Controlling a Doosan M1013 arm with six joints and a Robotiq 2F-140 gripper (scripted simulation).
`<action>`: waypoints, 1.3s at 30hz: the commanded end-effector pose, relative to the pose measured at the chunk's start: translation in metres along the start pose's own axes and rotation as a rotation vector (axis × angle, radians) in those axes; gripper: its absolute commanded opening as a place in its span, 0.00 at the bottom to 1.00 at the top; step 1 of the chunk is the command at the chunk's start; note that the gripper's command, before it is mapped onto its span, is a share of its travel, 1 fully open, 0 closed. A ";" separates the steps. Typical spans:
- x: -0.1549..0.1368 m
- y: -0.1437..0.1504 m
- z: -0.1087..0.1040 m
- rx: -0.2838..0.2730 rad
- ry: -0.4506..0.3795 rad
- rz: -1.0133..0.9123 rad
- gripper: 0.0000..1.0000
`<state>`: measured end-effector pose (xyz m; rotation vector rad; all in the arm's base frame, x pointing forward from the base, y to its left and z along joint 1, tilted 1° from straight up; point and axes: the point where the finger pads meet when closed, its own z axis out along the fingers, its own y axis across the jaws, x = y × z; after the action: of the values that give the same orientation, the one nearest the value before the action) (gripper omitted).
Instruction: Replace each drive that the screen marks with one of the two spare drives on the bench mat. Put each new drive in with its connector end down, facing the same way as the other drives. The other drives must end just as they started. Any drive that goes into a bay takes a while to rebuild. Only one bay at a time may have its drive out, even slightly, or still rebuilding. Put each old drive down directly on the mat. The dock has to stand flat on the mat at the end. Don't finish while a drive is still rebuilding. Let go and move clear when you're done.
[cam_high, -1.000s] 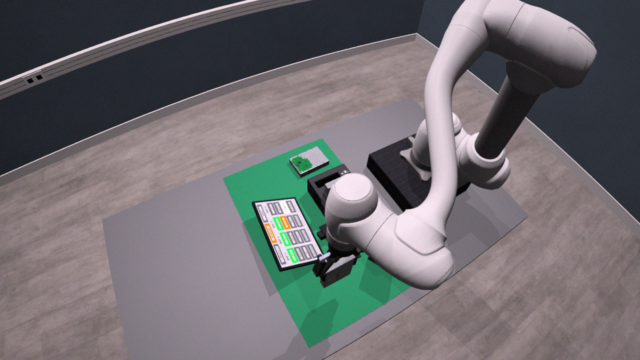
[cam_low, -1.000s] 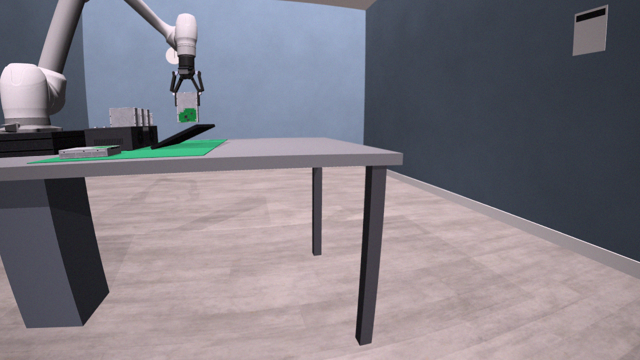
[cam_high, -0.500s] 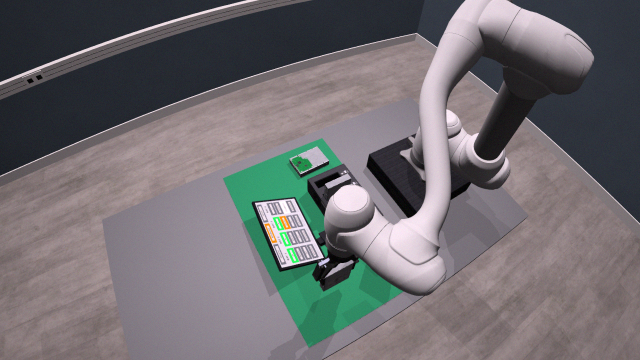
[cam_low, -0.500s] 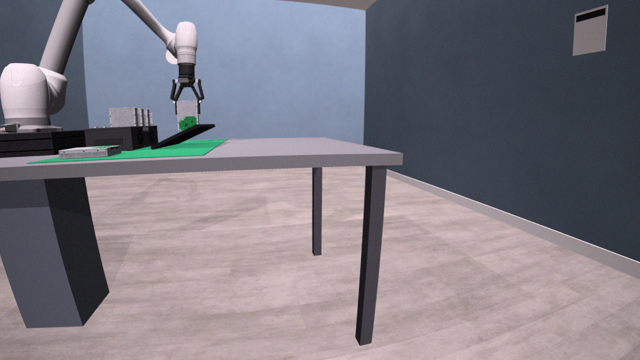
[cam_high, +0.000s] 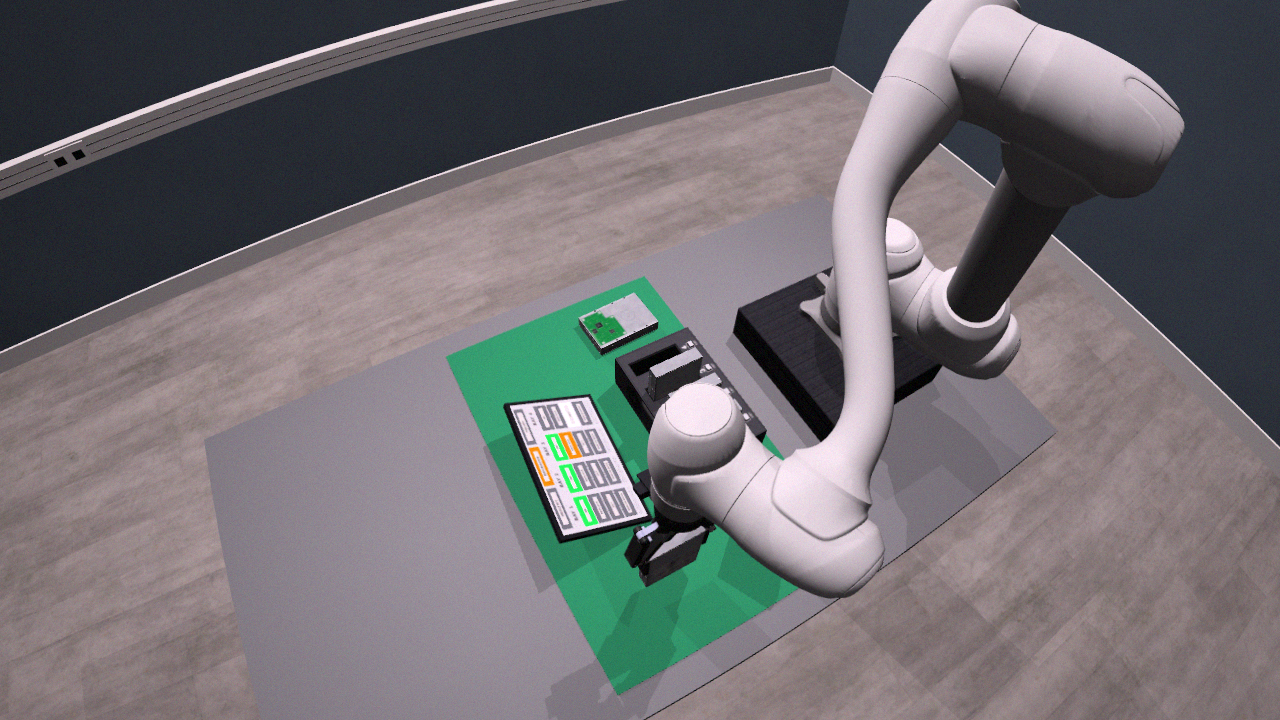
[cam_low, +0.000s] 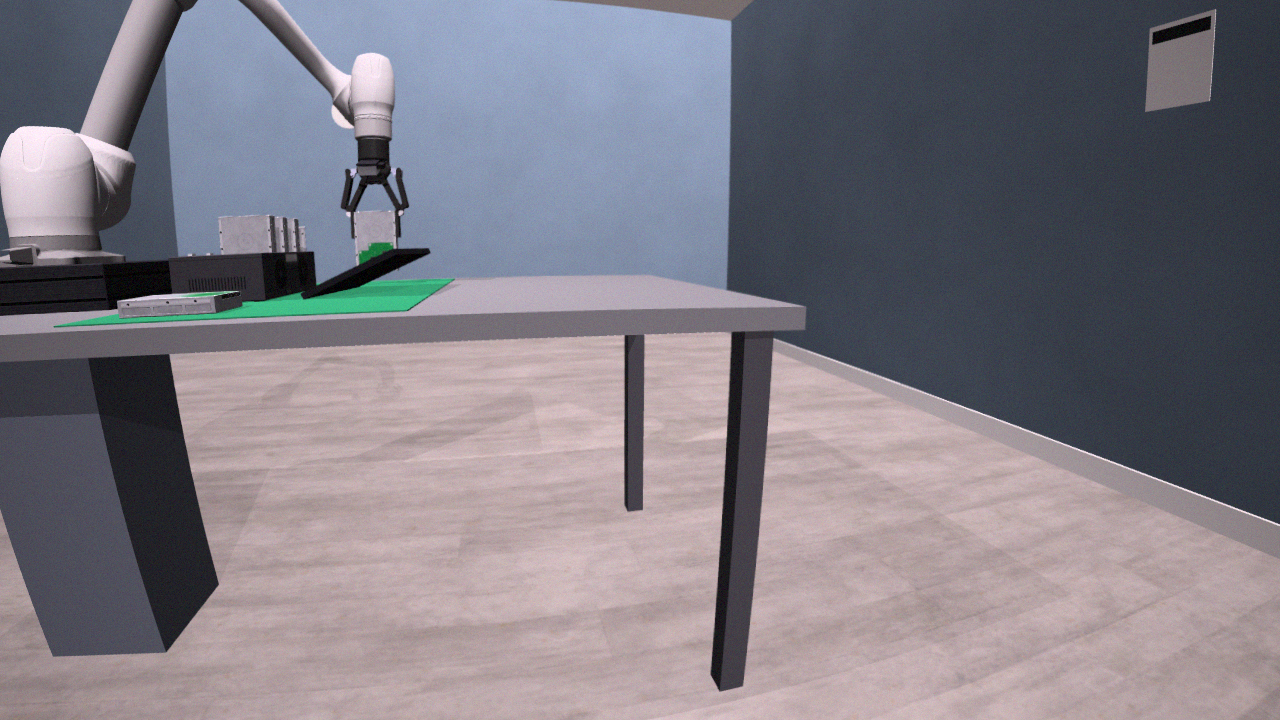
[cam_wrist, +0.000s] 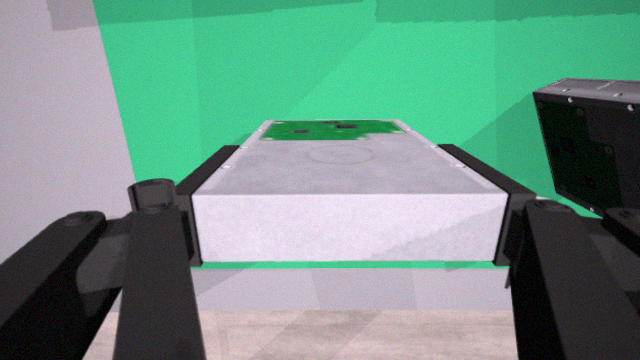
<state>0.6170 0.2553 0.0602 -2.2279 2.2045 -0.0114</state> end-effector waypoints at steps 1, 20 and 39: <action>0.000 -0.001 0.002 0.002 -0.001 0.000 0.10; 0.000 -0.001 0.006 0.002 -0.001 0.000 0.10; -0.001 -0.001 0.006 0.002 -0.001 0.000 0.10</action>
<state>0.6171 0.2553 0.0530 -2.2277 2.2048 -0.0114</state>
